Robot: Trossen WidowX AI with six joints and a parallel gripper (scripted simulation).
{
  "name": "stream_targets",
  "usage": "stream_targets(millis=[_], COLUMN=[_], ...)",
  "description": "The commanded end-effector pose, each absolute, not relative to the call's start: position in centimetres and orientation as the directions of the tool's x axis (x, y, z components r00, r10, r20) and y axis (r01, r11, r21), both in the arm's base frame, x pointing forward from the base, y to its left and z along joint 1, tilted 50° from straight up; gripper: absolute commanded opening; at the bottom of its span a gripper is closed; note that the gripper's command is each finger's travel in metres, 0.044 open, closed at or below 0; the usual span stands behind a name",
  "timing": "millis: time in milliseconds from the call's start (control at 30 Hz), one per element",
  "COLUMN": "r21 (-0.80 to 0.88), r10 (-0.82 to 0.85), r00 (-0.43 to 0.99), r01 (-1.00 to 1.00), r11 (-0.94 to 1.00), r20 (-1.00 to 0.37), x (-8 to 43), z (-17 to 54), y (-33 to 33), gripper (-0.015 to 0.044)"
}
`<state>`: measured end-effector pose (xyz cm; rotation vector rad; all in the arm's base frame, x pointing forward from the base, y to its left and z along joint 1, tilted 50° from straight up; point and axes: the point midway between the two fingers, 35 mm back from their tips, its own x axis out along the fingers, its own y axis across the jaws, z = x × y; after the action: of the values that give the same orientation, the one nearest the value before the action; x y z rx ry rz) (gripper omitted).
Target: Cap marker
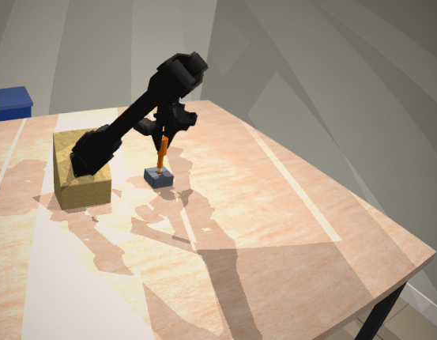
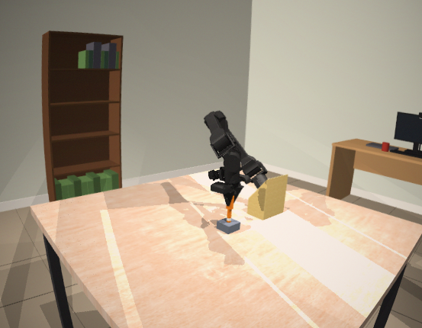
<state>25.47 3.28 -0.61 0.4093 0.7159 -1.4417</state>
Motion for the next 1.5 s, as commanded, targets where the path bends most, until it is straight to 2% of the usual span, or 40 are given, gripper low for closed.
stream_targets(millis=[0, 933, 1467], r21=[-0.171, -0.171, -0.168], r10=[-0.754, -0.756, -0.753], r00=[-0.025, -0.025, -0.028], r01=[0.978, 0.979, 0.98], r11=[0.116, 0.115, 0.111], r20=[-0.656, -0.654, -0.657], x=[25.3, 25.1, 25.1], z=[-1.1, -2.6, -2.6], y=[2.6, 0.7, 0.8], gripper=[0.0, 0.0, 0.042])
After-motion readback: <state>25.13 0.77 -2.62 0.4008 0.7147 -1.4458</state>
